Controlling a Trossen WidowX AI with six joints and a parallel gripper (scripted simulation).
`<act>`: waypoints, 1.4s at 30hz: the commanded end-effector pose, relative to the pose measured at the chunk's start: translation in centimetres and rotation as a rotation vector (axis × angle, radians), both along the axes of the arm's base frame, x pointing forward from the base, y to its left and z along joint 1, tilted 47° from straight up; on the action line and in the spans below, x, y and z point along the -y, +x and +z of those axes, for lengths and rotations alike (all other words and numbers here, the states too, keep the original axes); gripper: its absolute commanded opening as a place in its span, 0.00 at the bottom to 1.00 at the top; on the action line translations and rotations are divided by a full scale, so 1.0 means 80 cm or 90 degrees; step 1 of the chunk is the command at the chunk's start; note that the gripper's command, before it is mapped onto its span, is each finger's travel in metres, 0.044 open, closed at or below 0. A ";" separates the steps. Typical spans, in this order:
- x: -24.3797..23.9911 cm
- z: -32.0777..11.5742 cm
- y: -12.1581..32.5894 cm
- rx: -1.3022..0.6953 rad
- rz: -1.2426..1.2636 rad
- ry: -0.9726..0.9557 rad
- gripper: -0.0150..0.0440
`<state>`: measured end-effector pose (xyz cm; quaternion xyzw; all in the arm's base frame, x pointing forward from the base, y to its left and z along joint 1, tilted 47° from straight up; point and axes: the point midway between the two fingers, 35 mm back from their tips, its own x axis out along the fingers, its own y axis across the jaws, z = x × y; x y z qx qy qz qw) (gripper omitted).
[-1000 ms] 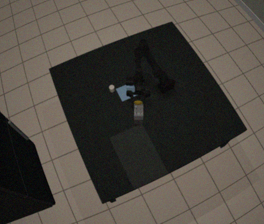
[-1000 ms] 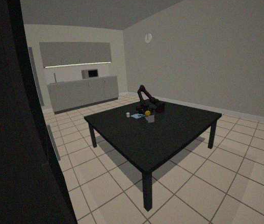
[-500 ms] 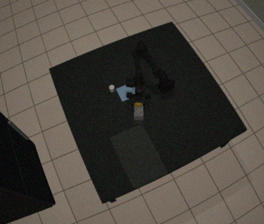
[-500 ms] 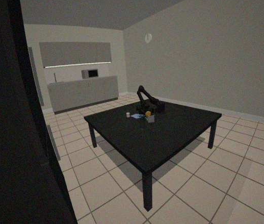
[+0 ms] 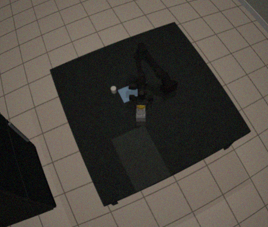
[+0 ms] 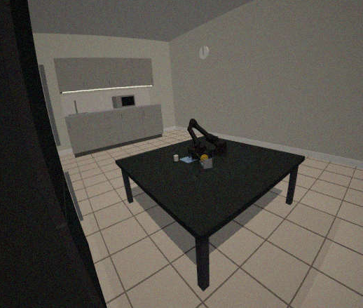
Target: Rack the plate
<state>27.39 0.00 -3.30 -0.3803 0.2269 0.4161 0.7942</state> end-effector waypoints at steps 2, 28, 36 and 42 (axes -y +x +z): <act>-0.001 0.000 0.000 -0.002 -0.001 0.001 0.25; -0.046 0.044 0.011 -0.008 0.006 -0.001 0.93; -0.108 0.099 0.007 -0.006 0.007 0.015 0.93; -0.113 0.094 0.005 -0.086 -0.050 0.012 0.93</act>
